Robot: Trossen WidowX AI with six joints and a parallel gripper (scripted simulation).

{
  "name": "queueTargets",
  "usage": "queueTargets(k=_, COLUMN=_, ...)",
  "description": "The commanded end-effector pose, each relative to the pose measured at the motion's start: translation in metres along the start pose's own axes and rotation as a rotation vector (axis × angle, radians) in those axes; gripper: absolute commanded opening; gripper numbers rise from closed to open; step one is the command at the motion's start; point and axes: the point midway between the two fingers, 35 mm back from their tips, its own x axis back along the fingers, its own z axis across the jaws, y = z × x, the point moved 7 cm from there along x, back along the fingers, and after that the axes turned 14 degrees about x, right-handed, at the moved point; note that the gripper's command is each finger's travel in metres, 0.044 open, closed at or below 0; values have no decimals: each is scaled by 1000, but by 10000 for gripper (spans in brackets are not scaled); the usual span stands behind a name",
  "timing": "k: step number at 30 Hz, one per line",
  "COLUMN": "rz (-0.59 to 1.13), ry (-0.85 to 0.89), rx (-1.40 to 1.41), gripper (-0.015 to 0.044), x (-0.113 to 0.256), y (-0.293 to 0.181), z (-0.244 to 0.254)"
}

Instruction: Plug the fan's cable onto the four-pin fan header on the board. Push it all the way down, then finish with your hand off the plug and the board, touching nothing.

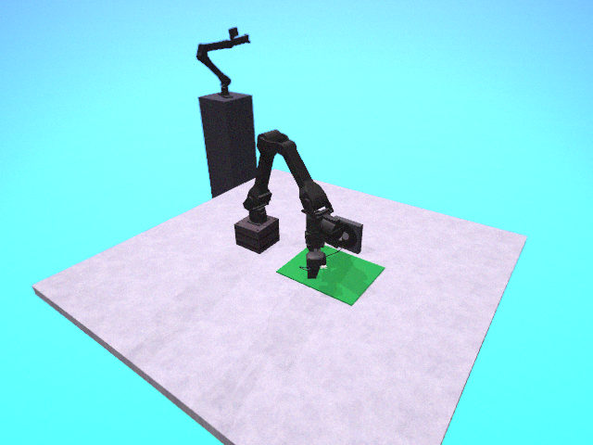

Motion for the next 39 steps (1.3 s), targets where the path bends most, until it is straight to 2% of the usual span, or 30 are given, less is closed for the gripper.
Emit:
queueTargets(k=1, rz=8, ry=4, rx=3, gripper=440, x=-7, y=-1, z=1)
queueTargets(k=20, rz=8, ry=4, rx=3, gripper=440, x=-33, y=-2, z=2)
queueTargets(k=36, rz=2, ry=3, rx=0, gripper=20, x=-30, y=-1, z=1)
queueTargets(k=39, rz=2, ry=3, rx=0, gripper=0, x=-30, y=-1, z=1)
